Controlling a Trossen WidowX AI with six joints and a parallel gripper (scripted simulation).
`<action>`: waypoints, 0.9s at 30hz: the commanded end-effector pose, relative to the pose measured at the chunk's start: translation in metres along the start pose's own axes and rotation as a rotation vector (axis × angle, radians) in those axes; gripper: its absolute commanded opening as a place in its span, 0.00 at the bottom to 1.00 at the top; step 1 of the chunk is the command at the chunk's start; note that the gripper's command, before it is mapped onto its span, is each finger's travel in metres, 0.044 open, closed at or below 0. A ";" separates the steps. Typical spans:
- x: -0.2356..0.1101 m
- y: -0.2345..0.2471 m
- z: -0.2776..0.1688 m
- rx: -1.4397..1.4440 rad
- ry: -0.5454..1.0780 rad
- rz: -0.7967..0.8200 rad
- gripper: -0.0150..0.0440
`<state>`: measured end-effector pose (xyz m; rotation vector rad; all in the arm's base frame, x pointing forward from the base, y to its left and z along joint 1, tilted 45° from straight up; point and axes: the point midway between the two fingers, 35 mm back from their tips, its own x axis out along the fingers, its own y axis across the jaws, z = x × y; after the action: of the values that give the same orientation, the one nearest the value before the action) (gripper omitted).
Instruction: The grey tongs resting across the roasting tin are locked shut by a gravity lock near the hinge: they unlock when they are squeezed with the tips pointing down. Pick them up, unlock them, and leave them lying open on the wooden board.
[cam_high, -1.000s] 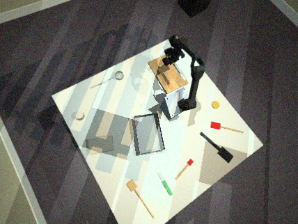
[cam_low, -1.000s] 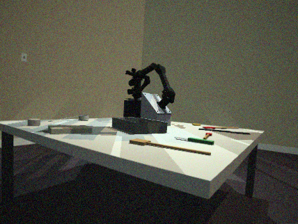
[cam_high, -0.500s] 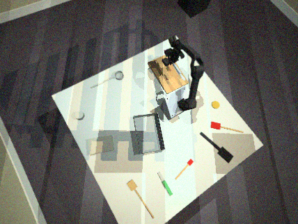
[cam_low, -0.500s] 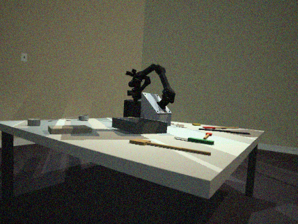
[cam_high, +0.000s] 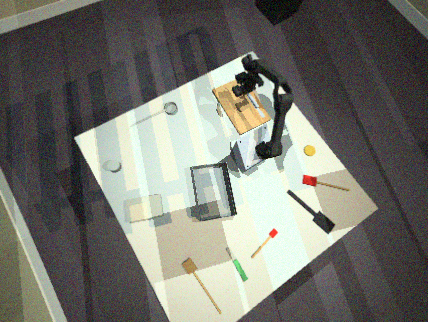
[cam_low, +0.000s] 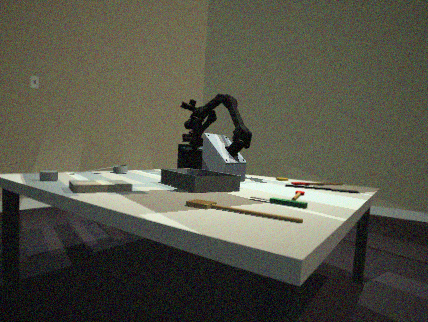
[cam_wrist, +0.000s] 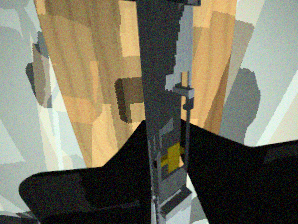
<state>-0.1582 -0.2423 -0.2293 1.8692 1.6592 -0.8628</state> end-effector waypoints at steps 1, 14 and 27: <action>0.006 -0.001 0.000 -0.005 0.000 -0.004 0.00; 0.027 -0.001 0.000 -0.005 0.000 -0.004 0.00; 0.048 -0.001 -0.001 -0.005 0.001 -0.005 0.00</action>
<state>-0.1558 -0.2116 -0.2614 1.8696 1.6601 -0.8634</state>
